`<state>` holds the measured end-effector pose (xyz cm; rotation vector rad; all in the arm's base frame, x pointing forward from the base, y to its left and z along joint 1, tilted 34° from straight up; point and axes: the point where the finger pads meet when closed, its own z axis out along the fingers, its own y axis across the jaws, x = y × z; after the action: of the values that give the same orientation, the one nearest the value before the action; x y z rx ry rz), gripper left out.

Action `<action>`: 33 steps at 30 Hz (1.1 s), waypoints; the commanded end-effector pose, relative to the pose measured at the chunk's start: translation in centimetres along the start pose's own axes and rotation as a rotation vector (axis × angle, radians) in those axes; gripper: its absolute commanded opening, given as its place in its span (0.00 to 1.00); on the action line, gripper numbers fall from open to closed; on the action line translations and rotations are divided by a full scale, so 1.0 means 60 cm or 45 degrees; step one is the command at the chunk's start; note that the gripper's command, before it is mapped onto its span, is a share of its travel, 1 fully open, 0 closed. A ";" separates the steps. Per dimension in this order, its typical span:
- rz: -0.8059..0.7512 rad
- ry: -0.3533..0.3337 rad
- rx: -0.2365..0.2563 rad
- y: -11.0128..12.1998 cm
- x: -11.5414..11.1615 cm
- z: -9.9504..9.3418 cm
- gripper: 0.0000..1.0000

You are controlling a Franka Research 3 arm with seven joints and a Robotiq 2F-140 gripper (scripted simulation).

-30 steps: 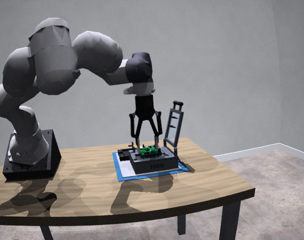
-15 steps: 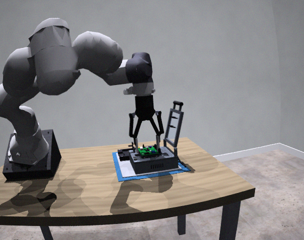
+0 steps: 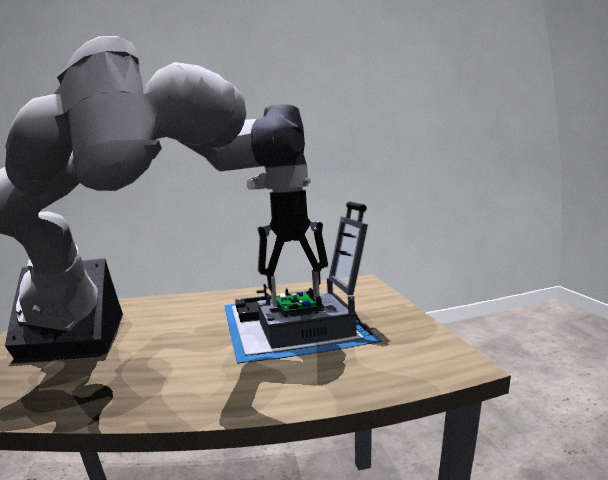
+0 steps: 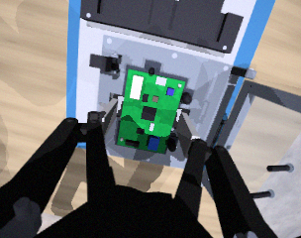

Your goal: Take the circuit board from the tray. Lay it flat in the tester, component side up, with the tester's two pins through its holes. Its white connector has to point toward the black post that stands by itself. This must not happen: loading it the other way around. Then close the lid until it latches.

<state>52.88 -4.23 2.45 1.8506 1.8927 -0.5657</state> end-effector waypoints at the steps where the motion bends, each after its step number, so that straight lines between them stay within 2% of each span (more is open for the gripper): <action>1: 0.003 0.003 -0.004 0.002 0.001 -0.001 0.58; 23: 0.003 0.003 -0.004 0.002 0.001 -0.001 0.58; 33: 0.003 0.003 -0.004 0.002 0.001 -0.018 0.58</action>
<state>52.99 -3.70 2.94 1.8508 1.8939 -0.5572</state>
